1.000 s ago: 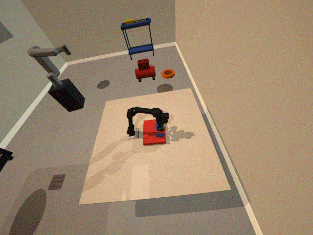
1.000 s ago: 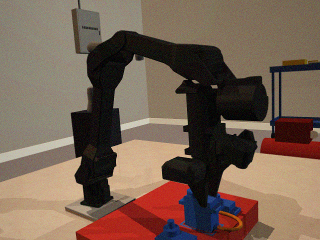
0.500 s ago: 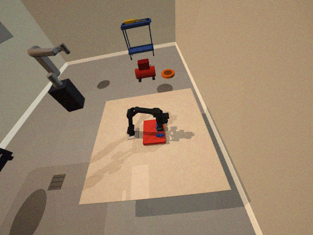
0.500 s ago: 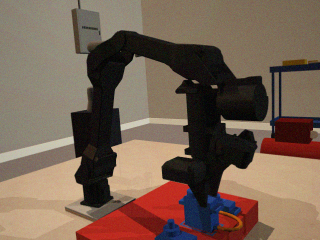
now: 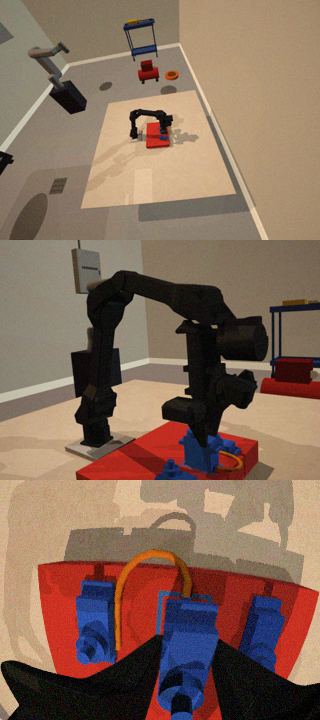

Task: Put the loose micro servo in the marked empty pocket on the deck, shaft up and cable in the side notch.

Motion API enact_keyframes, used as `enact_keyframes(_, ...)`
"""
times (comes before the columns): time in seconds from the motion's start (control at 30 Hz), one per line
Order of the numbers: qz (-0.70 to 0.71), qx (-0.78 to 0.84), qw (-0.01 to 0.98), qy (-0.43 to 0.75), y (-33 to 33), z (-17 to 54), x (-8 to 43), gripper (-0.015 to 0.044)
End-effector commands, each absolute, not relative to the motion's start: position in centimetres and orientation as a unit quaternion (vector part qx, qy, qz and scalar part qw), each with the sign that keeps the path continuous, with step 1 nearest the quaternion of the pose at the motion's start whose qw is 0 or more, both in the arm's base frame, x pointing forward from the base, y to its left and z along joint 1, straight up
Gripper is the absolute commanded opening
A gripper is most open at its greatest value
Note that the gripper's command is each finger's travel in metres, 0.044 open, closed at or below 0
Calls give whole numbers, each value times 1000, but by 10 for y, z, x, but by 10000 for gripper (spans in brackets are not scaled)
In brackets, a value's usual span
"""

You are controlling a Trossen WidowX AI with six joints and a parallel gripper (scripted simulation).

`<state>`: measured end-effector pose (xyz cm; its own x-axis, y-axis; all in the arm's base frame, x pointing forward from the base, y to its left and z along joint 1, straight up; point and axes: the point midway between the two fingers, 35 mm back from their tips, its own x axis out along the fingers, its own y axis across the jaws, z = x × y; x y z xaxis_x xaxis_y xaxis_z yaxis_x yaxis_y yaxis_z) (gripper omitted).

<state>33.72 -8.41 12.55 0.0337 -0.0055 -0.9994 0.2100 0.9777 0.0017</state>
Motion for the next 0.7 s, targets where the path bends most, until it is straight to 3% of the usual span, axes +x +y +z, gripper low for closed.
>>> enact_keyframes(0.0, -77, 75, 714, 691, -85, 120, 338, 0)
enact_keyframes(0.67, -77, 75, 714, 692, -83, 138, 334, 0)
